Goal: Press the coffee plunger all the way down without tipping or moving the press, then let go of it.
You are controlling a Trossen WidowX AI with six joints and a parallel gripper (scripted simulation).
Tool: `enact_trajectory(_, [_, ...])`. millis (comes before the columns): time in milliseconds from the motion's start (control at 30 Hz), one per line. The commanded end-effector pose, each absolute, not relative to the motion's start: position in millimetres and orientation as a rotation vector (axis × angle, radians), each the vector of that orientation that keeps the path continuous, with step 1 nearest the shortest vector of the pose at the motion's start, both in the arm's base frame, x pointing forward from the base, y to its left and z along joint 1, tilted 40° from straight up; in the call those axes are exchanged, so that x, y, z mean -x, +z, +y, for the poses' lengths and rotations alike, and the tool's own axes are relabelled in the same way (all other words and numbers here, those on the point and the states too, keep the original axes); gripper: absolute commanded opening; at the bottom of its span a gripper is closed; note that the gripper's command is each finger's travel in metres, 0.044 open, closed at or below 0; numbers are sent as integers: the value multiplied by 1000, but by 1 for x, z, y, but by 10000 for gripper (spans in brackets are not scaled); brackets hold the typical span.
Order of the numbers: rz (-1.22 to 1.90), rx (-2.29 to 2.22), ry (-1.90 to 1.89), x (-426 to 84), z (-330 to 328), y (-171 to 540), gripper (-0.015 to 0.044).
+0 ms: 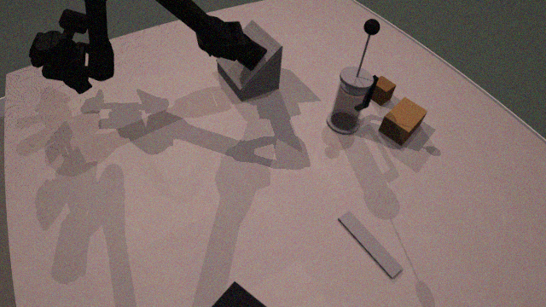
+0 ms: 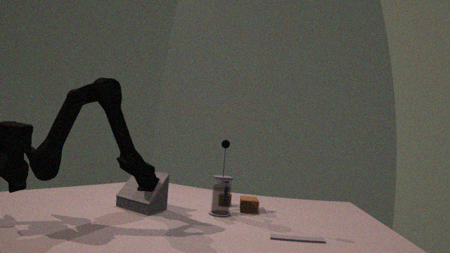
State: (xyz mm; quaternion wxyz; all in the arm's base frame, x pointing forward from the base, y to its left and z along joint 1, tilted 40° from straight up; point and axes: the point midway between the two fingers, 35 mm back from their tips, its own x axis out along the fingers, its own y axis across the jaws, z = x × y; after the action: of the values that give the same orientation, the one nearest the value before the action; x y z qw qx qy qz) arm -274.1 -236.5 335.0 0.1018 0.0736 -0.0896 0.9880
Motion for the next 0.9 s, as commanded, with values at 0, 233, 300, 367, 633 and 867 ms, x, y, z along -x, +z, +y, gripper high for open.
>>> enact_trajectory(0, [-261,-243,3053,246,-269,338,440])
enact_trajectory(233, [-259,-302,3407,156,-335,338,440])
enact_trajectory(300, [-291,-310,3510,124,-351,334,440])
enact_trajectory(367, [-327,-319,3613,91,-365,329,440])
enact_trajectory(633, [-531,-393,4006,-48,-383,311,440])
enact_trajectory(867, [-883,-549,4281,-168,-352,287,440])
